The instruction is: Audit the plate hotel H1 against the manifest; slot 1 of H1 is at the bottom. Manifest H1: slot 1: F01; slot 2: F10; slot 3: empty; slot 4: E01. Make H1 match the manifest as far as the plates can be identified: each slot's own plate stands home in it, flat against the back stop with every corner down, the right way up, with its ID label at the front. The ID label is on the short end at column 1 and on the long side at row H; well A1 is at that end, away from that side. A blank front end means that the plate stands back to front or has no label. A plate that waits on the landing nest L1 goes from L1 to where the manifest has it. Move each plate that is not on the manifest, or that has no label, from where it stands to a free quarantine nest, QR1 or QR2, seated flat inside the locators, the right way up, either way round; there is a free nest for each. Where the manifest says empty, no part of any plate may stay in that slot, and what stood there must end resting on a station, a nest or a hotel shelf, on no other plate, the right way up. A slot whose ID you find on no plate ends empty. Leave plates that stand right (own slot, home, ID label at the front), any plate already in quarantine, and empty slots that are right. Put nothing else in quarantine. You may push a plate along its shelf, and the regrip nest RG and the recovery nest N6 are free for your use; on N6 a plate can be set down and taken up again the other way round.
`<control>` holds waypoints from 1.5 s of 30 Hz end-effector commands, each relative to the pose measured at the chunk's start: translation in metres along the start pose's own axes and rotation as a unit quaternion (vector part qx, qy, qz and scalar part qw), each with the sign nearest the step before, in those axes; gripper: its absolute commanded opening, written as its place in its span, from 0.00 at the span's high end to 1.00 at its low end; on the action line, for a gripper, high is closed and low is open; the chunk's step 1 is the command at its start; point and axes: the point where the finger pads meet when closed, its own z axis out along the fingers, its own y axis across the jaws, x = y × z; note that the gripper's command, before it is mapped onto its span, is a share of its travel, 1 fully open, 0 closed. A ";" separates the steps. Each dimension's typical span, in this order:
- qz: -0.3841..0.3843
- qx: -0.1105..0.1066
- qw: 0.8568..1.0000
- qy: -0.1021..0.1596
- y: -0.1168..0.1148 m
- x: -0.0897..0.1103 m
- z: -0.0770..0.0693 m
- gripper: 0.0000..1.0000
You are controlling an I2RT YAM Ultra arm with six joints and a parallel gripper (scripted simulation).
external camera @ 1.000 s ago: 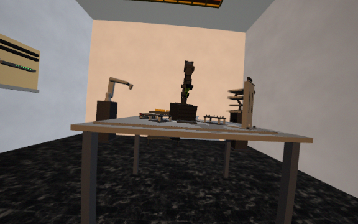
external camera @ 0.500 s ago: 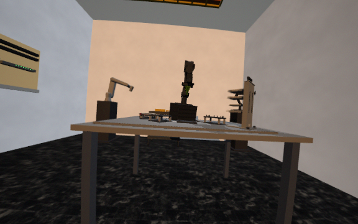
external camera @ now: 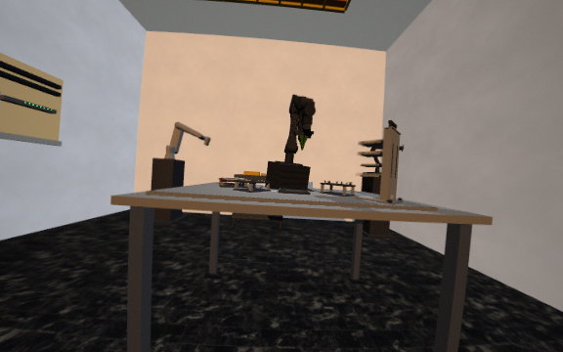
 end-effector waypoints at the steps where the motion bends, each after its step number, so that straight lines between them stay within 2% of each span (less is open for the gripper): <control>1: 0.009 -0.003 1.000 -0.022 0.009 -0.007 -0.008 1.00; 13: -0.044 -0.023 0.995 -0.083 0.042 -0.007 -0.008 1.00; 23: -0.096 -0.044 0.984 -0.143 0.076 -0.006 -0.008 1.00; 25: -0.096 -0.044 0.984 -0.143 0.076 -0.006 -0.008 1.00; 28: -0.112 -0.050 0.979 -0.162 0.086 -0.005 -0.008 1.00; 40: -0.173 -0.073 0.954 -0.233 0.086 -0.006 -0.008 1.00; 42: -0.173 -0.073 0.954 -0.233 0.086 -0.006 -0.008 1.00; 45: -0.188 -0.079 0.946 -0.250 0.086 -0.006 -0.008 1.00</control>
